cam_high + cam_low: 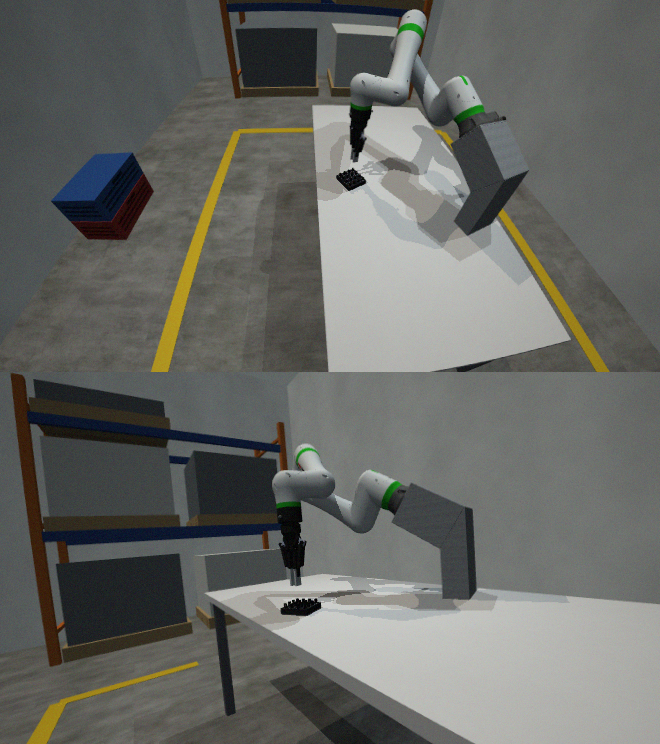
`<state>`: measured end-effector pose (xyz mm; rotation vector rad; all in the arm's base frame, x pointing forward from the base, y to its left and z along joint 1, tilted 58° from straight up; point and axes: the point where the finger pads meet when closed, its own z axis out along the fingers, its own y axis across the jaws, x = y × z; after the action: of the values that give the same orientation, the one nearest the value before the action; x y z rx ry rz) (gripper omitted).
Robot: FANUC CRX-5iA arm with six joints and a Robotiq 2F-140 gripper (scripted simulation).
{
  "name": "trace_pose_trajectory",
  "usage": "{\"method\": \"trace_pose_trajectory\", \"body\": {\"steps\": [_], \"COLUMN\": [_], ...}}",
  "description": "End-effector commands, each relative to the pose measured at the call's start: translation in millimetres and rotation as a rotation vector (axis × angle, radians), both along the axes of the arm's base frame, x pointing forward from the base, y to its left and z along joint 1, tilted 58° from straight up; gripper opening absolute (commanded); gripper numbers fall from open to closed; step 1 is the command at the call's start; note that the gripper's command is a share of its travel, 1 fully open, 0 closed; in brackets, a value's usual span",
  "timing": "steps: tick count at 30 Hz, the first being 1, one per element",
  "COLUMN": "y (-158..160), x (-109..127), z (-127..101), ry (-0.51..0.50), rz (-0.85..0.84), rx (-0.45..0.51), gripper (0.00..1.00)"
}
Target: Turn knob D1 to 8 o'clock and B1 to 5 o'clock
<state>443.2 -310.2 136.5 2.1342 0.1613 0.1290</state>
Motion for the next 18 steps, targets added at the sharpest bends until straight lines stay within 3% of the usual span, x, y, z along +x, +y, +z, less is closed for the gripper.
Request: {"method": "trace_pose_trajectory", "body": {"steps": [1, 18], "y": [0.2, -1.9], "x": [0.1, 0.6], "z": [0.0, -1.4], "ry": [0.000, -0.001], "rz": [0.000, 0.000], "rx": [0.000, 0.000], "gripper": [0.12, 0.12]}}
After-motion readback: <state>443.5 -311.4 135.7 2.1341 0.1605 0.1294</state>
